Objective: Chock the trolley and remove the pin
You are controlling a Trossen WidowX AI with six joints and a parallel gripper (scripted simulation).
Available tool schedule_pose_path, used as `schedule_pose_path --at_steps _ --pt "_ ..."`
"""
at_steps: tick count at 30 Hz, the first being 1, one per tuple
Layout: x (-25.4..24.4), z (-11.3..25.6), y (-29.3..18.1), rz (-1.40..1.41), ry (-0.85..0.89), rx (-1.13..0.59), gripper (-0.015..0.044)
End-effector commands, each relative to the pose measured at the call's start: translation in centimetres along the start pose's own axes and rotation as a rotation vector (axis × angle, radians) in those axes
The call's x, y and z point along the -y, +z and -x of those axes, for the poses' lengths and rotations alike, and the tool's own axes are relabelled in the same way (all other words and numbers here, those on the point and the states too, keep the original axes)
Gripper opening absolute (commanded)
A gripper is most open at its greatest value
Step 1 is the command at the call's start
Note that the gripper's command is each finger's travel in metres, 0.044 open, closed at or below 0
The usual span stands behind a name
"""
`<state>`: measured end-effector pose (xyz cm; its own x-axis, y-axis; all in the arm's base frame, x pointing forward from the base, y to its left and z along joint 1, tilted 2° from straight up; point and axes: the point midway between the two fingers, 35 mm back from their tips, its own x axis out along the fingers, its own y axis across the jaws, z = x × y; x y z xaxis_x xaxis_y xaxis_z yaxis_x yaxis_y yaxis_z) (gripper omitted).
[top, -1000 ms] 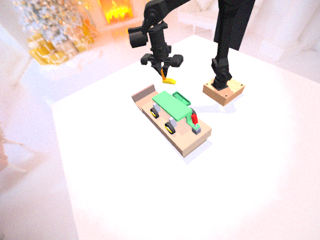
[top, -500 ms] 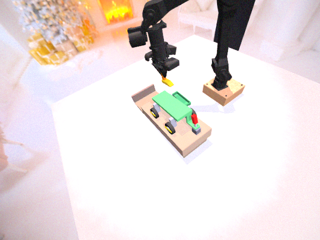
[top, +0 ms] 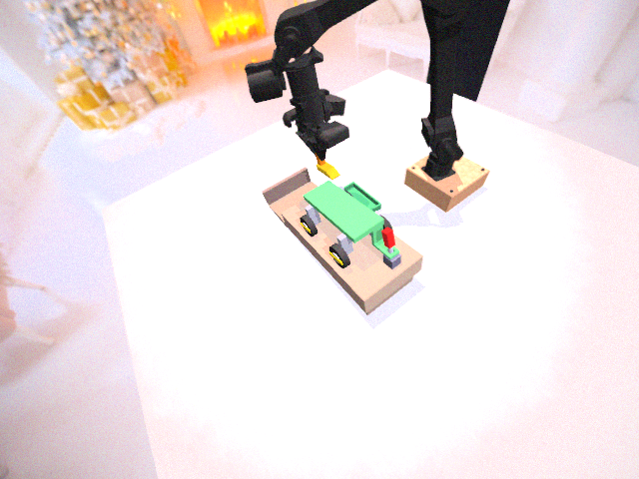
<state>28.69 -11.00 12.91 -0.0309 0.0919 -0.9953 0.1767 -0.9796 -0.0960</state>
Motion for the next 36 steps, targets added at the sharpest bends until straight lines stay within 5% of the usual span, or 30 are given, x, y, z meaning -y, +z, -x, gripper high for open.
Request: schedule_pose_path --at_steps 1,36 --pt "-0.1 -0.1 -0.9 -0.003 -0.002 -0.007 0.0" --pt "0.0 -6.5 -1.0 -0.003 -0.003 -0.007 0.0"
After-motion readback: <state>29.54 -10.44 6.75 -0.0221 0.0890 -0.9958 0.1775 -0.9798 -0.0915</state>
